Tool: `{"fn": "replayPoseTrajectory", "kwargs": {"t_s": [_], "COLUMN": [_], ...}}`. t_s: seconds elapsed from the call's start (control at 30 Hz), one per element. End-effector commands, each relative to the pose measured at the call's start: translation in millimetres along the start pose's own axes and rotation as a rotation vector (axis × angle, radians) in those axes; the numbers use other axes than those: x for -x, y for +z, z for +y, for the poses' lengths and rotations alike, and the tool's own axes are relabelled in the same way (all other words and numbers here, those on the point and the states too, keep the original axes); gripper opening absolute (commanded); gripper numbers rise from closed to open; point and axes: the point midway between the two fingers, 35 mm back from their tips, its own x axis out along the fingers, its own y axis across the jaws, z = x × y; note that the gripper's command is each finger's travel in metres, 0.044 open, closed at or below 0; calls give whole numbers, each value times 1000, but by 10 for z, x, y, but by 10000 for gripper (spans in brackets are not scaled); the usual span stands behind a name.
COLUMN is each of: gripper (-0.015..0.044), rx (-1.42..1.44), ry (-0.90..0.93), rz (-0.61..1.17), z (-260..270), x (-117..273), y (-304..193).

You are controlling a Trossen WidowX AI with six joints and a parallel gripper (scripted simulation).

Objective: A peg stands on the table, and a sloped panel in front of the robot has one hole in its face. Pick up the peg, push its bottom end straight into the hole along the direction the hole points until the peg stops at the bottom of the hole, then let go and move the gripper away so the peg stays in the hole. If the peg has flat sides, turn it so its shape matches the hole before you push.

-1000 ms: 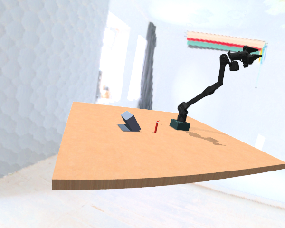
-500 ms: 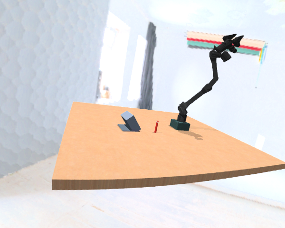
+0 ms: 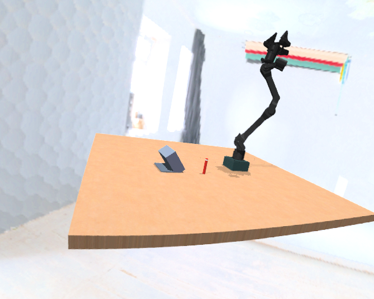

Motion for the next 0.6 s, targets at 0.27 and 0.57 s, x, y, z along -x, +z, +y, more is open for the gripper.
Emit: {"fn": "replayPoseTrajectory", "kwargs": {"t_s": [0.27,0.57], "gripper": [440,440], "rx": [-64,-92], "ry": [-192,-325], "rz": [321,626], "z": [-696,-1056], "x": [324,923], "y": [-1117,-2142]}}
